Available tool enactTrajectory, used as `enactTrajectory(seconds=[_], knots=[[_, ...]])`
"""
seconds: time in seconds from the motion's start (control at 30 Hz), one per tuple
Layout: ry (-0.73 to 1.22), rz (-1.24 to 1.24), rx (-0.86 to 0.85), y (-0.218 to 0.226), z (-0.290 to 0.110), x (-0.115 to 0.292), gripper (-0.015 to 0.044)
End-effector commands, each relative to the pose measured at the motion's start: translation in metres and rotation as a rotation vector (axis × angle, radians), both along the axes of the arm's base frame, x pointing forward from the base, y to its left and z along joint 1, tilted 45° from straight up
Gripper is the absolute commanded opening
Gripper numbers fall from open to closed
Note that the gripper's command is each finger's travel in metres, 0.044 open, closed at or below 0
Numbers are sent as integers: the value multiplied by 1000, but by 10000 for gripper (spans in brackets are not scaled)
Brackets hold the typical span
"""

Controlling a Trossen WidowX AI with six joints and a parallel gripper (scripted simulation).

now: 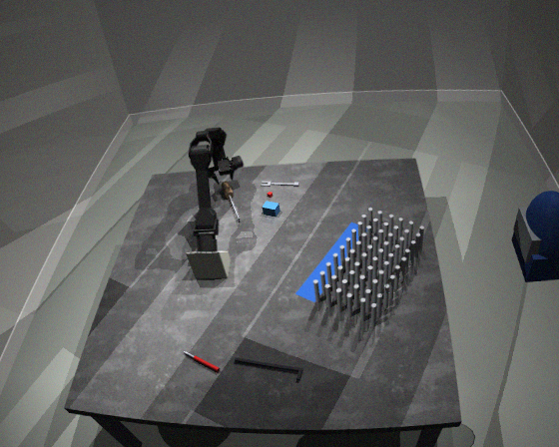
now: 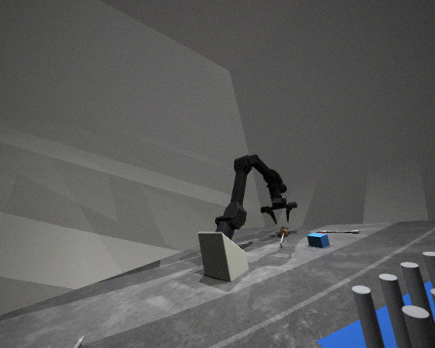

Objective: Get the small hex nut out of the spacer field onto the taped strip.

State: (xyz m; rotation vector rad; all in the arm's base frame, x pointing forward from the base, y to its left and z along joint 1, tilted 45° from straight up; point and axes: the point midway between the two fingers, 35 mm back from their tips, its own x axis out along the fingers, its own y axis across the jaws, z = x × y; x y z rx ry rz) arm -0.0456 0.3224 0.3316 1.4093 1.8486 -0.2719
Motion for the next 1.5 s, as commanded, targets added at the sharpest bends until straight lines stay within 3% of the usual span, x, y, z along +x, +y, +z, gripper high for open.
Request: enactTrajectory(seconds=[0.0,1.03,1.17,1.4,1.47], knots=[[0,-4,-2,5,-5,0,280],[0,-5,-2,39,-39,-4,280],[0,-5,-2,39,-39,-4,175],[0,-5,-2,39,-39,-4,128],[0,-5,-2,35,-35,-3,76]])
